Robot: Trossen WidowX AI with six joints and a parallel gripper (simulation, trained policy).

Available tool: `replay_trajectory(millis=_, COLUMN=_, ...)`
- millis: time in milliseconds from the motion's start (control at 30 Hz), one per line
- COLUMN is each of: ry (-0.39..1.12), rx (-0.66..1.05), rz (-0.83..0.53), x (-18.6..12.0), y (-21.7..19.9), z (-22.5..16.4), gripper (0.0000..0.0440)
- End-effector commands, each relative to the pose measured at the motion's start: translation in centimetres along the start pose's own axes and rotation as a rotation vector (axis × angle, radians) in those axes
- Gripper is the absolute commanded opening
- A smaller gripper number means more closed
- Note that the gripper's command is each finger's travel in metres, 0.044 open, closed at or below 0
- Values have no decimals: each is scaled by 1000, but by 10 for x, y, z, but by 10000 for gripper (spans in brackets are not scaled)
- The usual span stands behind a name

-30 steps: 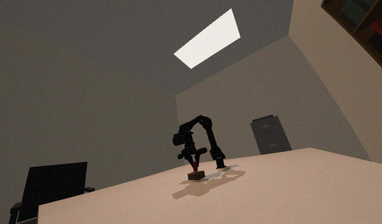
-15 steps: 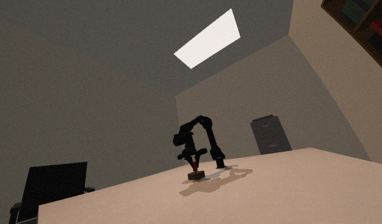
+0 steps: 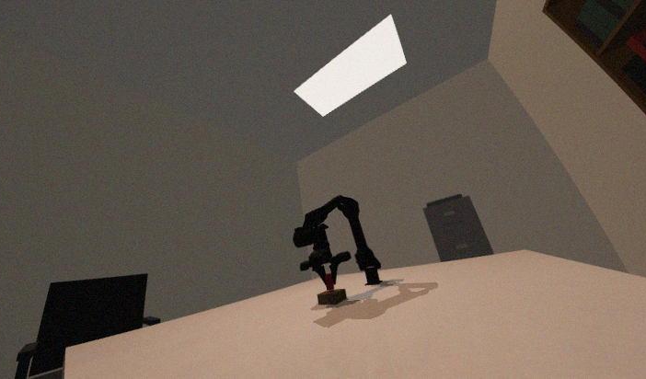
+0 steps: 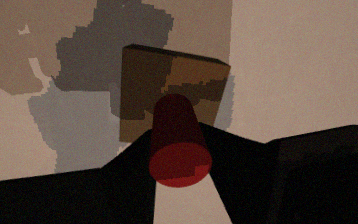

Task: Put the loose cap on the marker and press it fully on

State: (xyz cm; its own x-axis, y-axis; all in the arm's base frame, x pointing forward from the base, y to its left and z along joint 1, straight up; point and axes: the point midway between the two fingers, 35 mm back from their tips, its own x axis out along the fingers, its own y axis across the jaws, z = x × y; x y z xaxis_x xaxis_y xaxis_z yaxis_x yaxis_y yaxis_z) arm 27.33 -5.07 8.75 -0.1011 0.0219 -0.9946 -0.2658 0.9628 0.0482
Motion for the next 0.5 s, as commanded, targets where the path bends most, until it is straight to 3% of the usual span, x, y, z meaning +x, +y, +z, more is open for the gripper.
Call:
replay_trajectory(millis=0, ry=50, rx=-5, rz=-13, x=16, y=-7, z=-8, gripper=124)
replay_trajectory(millis=300, ry=47, rx=-34, rz=-14, x=17, y=-6, z=-10, gripper=155)
replay_trajectory(millis=467, ry=45, rx=-52, rz=-9, x=11, y=-1, z=-16, gripper=264)
